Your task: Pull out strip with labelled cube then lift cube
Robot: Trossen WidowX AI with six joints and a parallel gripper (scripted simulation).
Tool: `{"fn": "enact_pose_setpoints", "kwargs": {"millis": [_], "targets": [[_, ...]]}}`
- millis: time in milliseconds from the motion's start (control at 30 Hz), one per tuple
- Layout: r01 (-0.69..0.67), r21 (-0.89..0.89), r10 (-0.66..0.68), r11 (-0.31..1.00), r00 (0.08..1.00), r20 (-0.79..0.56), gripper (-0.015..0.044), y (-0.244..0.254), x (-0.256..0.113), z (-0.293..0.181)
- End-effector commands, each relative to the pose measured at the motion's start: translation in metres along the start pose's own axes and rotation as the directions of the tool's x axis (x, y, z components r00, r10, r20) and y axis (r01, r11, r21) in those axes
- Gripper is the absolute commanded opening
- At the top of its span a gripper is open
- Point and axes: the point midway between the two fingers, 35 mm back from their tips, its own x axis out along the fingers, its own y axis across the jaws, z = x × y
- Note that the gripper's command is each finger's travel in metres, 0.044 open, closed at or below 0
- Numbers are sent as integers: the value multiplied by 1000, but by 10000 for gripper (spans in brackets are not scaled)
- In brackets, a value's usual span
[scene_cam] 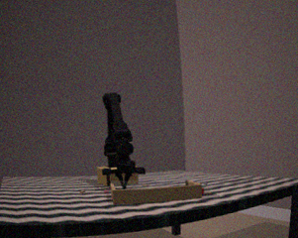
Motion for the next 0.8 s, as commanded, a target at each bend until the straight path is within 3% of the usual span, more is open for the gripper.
{"fn": "enact_pose_setpoints", "kwargs": {"millis": [0,767], "targets": [[-2,2,2,1000,1000,-17,0,0,3,-12],[-2,2,2,1000,1000,-20,0,0,4,-47]]}}
